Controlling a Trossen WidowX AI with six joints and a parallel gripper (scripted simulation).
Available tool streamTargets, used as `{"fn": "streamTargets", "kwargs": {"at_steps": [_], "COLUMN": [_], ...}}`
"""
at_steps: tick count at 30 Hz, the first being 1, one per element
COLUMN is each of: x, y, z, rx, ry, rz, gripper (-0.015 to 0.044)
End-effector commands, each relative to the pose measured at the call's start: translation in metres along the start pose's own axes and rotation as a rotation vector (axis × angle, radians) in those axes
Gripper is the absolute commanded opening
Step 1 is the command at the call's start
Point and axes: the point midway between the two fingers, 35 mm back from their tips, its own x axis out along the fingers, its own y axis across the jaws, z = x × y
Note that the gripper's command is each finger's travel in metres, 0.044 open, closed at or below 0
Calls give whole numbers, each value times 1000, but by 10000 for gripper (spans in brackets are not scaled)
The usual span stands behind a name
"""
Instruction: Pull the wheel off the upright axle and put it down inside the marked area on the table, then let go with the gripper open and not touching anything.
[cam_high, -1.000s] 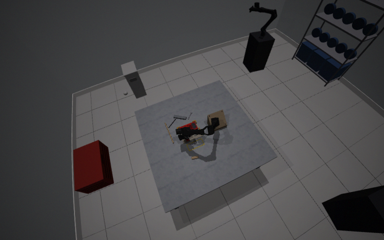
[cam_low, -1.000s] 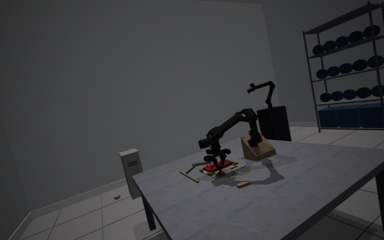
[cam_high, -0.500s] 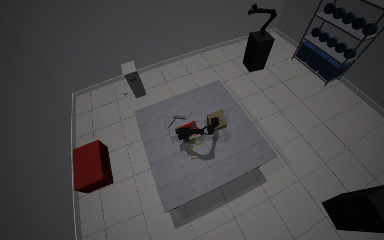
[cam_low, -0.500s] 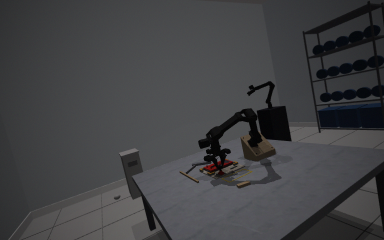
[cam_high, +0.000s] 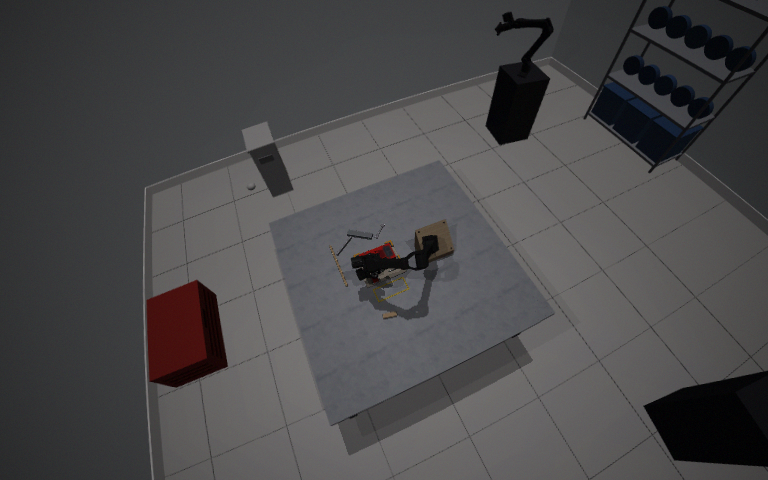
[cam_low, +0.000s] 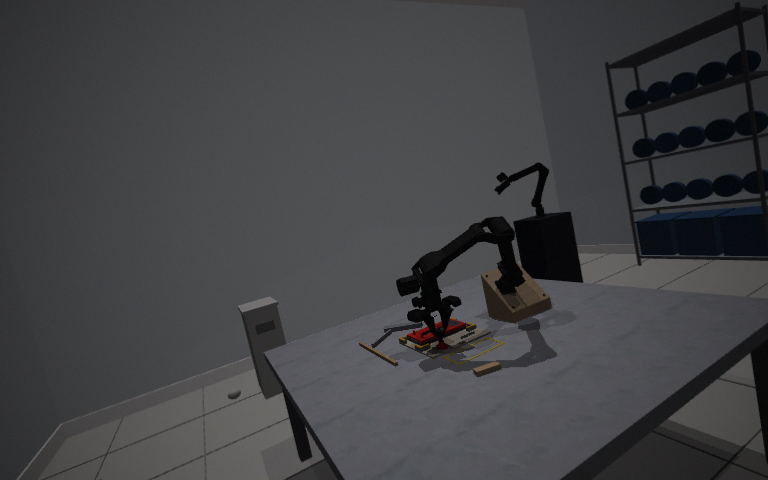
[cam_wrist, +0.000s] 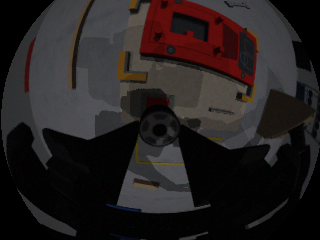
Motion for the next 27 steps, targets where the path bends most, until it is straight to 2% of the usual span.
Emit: {"fn": "streamTargets", "kwargs": {"at_steps": [1,27], "x": [-5,-14], "y": [0,0], "z": [1,1], "rx": [4,6], "ry": [0,0], "rz": [7,10], "gripper": [0,0]}}
